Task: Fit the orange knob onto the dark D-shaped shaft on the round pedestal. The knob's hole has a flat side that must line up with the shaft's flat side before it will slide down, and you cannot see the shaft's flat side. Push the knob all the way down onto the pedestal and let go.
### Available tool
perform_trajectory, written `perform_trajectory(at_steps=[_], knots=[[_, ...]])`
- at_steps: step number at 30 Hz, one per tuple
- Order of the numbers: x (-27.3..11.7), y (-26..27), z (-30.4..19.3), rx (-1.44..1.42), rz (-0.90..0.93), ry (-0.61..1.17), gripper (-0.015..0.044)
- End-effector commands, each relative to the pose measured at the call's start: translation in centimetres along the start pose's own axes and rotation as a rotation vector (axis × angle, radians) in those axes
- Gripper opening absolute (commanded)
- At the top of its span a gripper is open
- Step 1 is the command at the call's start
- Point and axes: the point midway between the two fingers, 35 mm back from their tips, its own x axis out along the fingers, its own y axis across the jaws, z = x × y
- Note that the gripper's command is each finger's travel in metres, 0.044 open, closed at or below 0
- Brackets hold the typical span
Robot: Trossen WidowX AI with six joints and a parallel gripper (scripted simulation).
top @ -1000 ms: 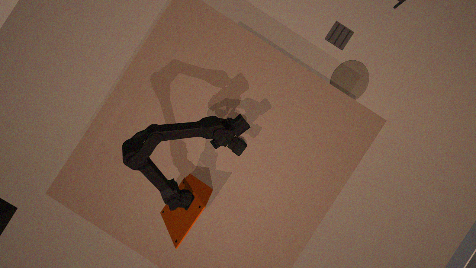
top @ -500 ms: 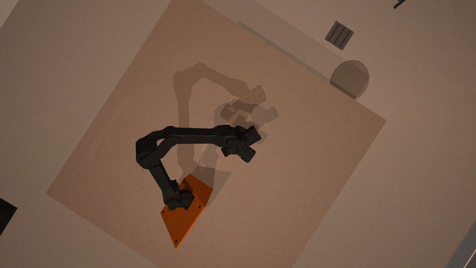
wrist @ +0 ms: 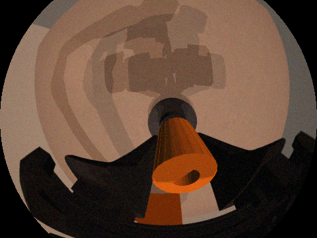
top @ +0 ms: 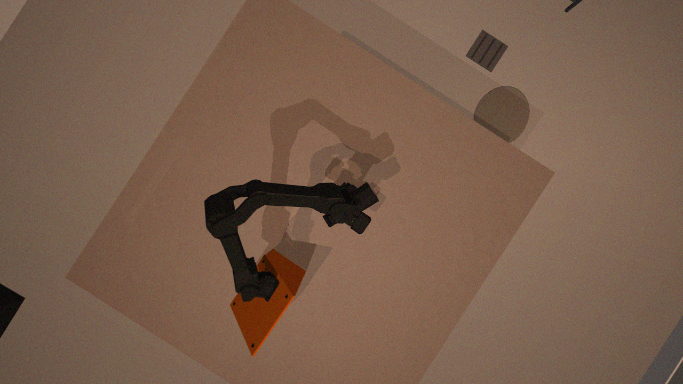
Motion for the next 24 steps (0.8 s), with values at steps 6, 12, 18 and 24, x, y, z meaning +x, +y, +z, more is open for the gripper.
perform_trajectory(at_steps=[6, 12, 18, 24], knots=[[0.45, -0.09, -0.48, 0.003, 0.008, 0.009, 0.0], [0.53, 0.0, -0.58, 0.003, 0.008, 0.009, 0.0], [0.6, 0.04, -0.46, 0.003, 0.008, 0.009, 0.0], [0.59, -0.04, -0.34, 0.003, 0.008, 0.009, 0.0]])
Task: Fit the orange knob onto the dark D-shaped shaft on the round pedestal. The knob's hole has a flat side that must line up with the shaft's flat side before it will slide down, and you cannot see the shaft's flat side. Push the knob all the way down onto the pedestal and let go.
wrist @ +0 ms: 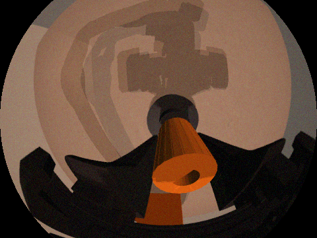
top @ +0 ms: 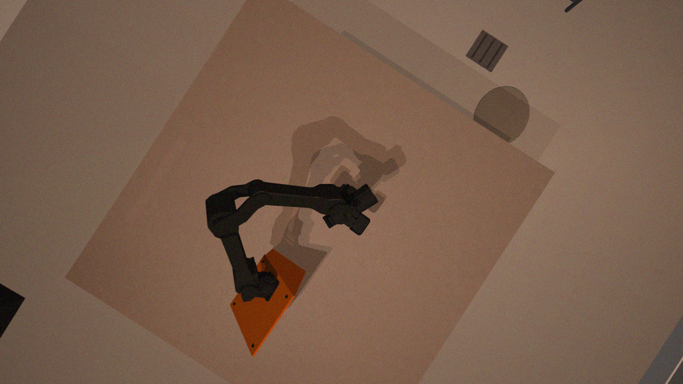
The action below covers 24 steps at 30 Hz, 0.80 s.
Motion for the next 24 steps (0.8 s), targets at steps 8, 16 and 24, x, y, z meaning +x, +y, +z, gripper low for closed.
perform_trajectory(at_steps=[8, 16, 24], knots=[[0.12, -0.01, 0.29, -0.001, 0.003, -0.003, 0.0], [0.2, -0.04, 0.18, -0.001, 0.003, -0.003, 0.0], [0.24, -0.03, 0.0, -0.001, 0.003, -0.003, 0.0]])
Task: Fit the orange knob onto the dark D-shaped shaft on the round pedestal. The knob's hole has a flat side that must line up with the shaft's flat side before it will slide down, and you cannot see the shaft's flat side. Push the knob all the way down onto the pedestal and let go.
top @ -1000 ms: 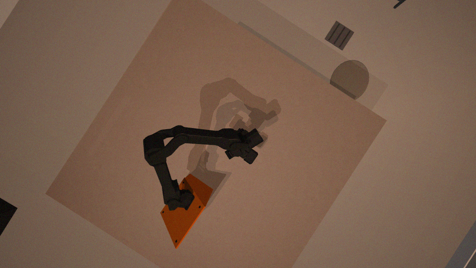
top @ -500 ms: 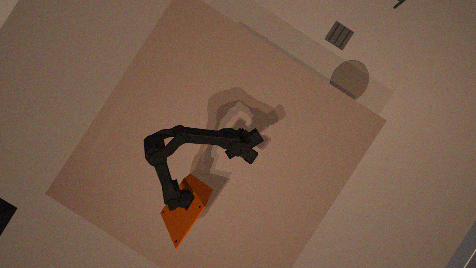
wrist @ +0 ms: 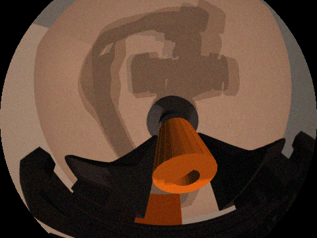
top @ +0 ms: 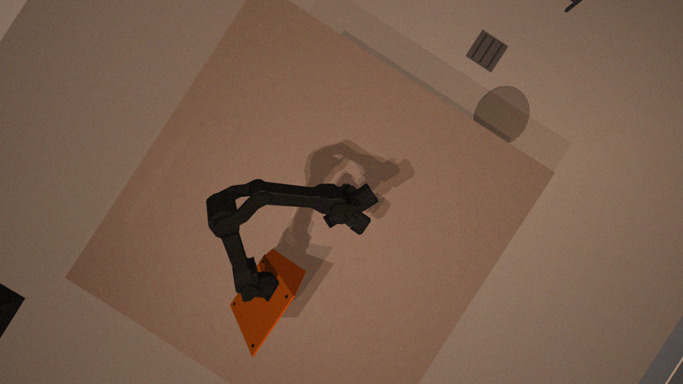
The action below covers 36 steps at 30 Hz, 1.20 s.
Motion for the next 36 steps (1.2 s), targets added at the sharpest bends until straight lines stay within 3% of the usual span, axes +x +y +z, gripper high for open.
perform_trajectory(at_steps=[1, 9, 16, 36], knots=[[0.09, 0.04, -0.17, 0.004, 0.002, 0.0, 0.0], [-0.35, 0.06, -0.36, -0.006, 0.002, 0.0, 0.0], [-0.28, 0.13, -0.32, -0.205, 0.002, 0.0, 0.0], [-0.05, 0.02, 0.03, -0.205, 0.002, 0.0, 0.0]])
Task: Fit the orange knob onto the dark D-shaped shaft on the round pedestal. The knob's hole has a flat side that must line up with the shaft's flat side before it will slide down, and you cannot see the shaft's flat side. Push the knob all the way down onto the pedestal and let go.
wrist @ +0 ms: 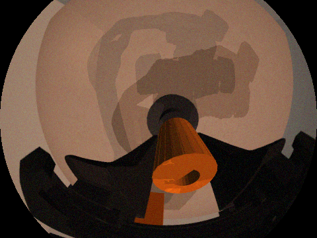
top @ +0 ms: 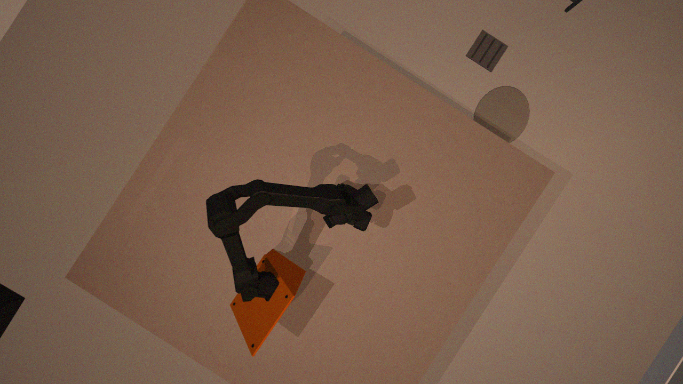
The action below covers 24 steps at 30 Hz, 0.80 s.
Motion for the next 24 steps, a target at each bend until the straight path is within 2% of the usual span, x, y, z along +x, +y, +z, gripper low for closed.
perform_trajectory(at_steps=[1, 24], knots=[[0.12, -0.03, 0.19, -0.007, -0.002, -0.003, 0.0], [-0.14, 0.19, -0.38, -0.007, -0.002, -0.003, 0.0]])
